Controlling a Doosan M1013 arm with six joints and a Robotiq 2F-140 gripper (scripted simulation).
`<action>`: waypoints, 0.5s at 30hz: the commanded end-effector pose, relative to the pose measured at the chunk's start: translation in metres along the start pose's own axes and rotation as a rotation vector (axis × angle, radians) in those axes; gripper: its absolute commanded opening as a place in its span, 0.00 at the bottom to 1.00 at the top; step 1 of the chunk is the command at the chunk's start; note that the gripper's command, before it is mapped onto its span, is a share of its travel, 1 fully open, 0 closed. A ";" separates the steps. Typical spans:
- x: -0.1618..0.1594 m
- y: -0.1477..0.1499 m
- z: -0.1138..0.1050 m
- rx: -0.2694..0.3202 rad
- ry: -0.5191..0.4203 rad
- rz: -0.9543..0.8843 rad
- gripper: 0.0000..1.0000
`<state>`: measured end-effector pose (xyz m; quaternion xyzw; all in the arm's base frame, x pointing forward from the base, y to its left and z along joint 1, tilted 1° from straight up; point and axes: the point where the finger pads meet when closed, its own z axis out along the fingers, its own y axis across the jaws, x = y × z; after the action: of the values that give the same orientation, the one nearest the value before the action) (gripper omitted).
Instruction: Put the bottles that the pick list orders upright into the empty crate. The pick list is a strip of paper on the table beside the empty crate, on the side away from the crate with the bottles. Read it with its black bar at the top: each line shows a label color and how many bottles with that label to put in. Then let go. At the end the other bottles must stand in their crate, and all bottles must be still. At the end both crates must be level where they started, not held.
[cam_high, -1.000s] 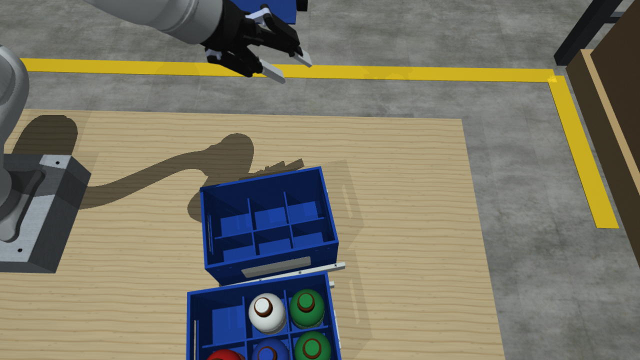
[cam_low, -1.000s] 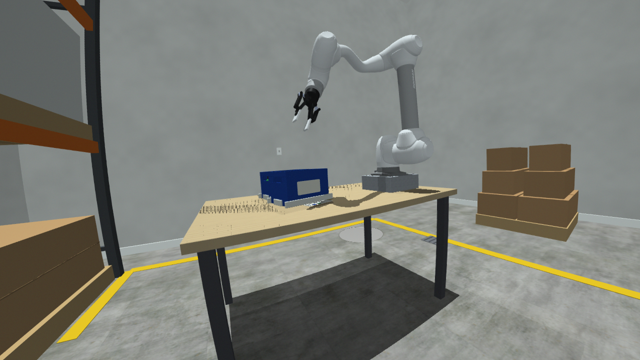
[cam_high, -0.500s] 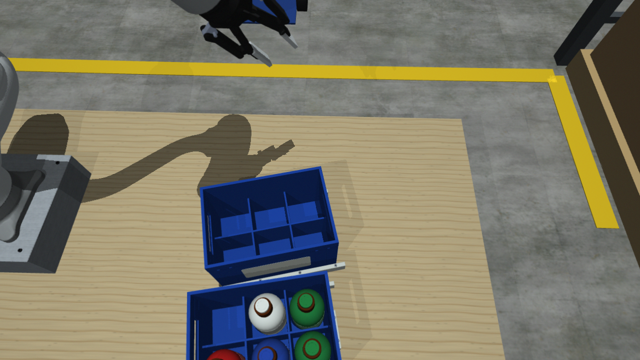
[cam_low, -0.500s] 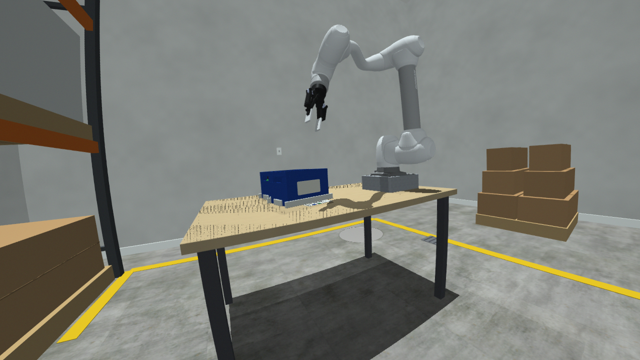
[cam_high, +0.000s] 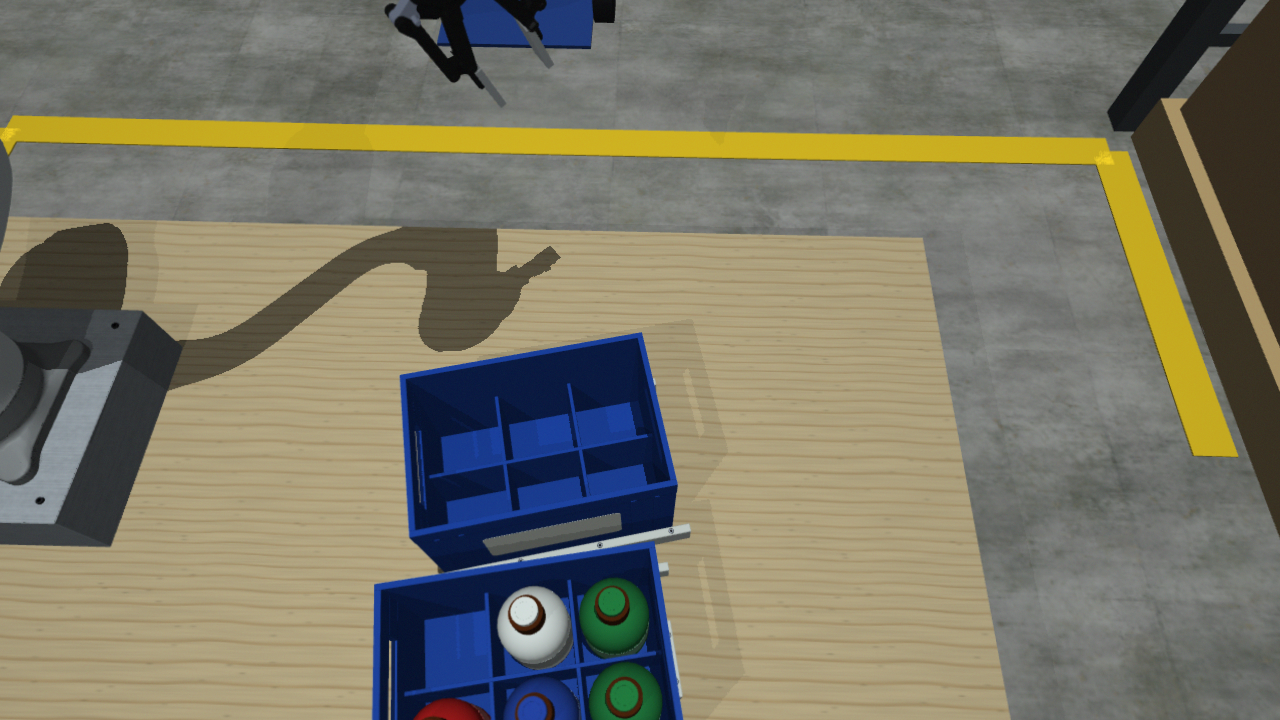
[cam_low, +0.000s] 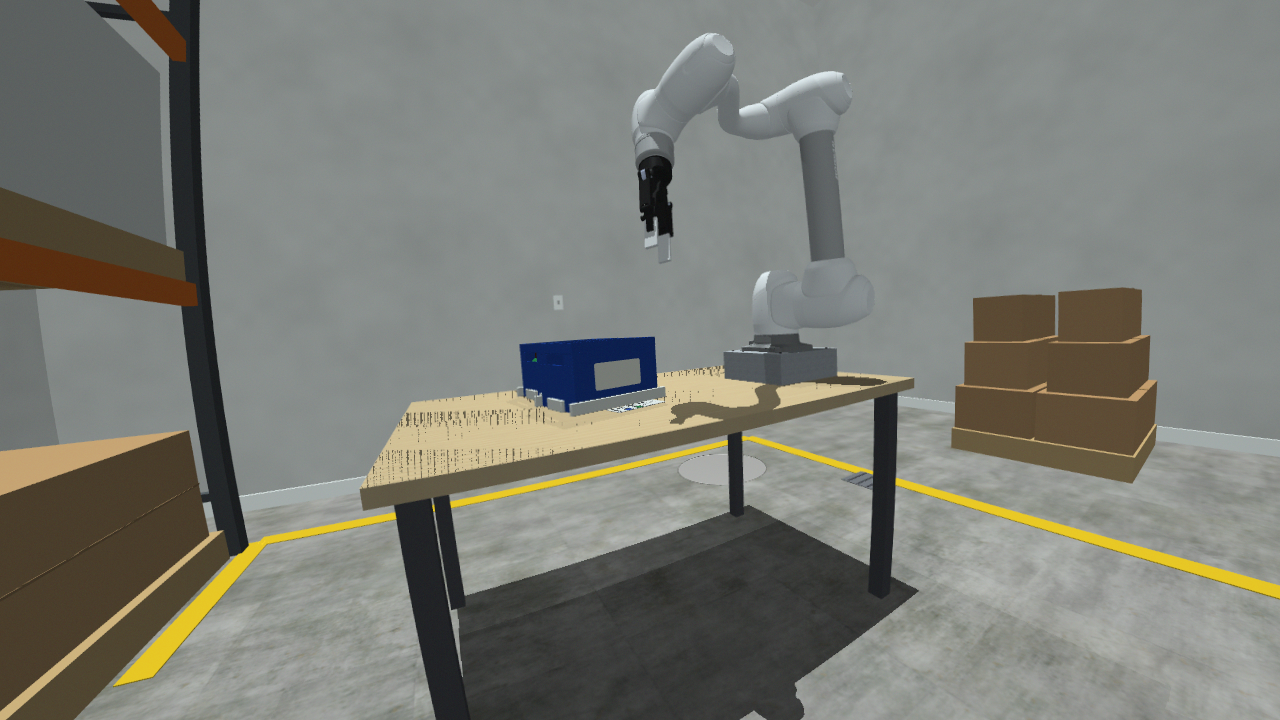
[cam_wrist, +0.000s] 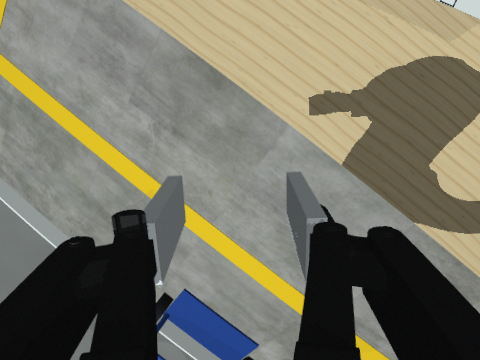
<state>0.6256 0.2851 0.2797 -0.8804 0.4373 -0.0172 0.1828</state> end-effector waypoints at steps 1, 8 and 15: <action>-0.004 0.000 0.000 -0.019 0.000 -0.017 0.38; -0.038 0.010 0.004 -0.142 0.009 -0.134 0.38; -0.070 0.022 0.003 -0.263 0.034 -0.242 0.38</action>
<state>0.5745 0.3231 0.2782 -0.9384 0.3388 0.0018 0.0679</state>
